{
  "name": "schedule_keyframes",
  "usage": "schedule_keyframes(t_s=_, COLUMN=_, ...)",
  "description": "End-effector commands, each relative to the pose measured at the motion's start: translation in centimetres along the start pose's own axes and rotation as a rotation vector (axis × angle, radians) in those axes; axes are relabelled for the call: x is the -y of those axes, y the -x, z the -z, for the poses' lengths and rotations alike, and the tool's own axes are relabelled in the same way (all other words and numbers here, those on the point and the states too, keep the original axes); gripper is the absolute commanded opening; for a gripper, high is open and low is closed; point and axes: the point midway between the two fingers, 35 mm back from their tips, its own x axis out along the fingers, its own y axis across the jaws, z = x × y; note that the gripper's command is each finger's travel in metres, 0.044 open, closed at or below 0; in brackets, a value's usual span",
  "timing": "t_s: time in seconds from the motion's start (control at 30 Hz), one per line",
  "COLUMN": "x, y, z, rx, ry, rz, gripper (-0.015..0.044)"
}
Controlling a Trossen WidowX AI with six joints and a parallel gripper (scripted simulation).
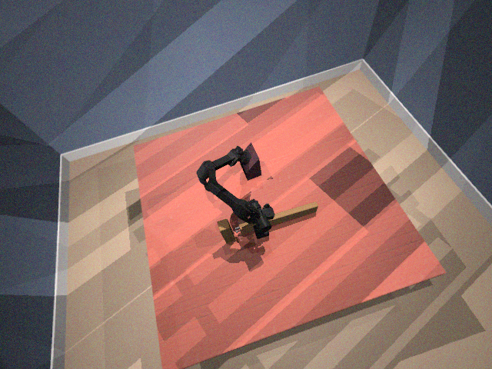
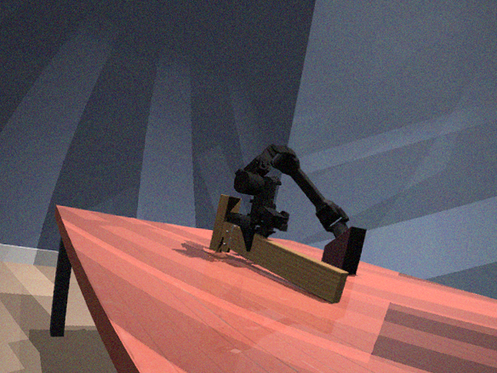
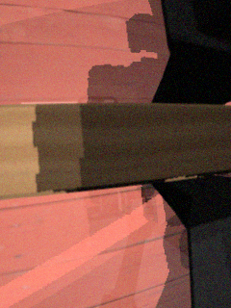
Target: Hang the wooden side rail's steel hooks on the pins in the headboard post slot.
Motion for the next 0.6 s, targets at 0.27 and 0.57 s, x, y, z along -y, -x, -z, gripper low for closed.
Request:
schedule_keyframes(t_s=0.27, x=0.14, y=0.42, z=0.25, rx=0.000, ry=-0.002, rz=0.013, gripper=0.0000)
schedule_keyframes(t_s=0.57, x=0.18, y=0.45, z=0.35, rx=0.000, ry=-0.002, rz=0.013, gripper=0.0000)
